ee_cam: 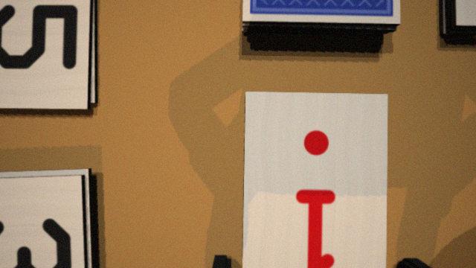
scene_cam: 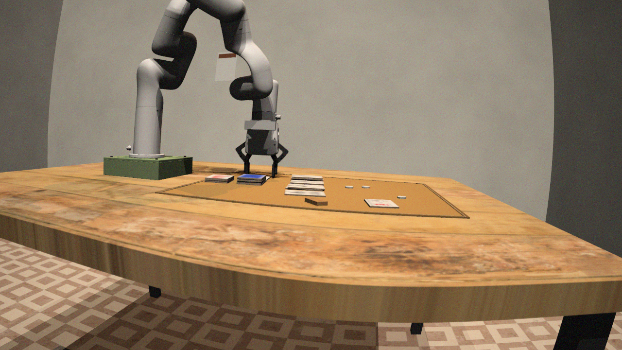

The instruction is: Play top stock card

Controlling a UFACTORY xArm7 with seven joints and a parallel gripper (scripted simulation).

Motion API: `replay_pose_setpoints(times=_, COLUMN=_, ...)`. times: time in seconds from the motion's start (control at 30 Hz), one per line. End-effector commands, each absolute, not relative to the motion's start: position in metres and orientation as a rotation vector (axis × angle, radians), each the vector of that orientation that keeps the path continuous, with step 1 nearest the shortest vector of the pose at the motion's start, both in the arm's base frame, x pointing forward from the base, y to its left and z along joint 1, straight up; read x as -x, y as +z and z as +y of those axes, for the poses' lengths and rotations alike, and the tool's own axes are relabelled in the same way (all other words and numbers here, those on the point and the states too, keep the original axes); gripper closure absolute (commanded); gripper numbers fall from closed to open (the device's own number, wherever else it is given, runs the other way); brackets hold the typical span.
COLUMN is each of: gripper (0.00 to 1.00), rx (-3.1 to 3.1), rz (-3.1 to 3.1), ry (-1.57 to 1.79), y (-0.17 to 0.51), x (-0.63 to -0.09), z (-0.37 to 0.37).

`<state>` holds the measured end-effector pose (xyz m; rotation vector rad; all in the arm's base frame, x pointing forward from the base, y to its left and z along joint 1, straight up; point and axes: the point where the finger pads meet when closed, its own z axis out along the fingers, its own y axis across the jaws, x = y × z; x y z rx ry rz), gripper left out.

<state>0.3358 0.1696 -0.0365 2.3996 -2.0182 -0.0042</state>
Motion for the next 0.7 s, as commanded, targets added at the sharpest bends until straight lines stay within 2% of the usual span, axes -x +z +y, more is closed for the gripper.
replay_pose_setpoints(times=0.0, gripper=0.13, rx=-2.402, rz=-2.020, ry=-0.001, y=-0.0356, x=-0.3370, z=0.1702)
replay_pose_setpoints(times=0.67, gripper=0.13, rx=-2.402, rz=-2.020, ry=-0.001, y=-0.0278, x=-0.3370, z=0.1701)
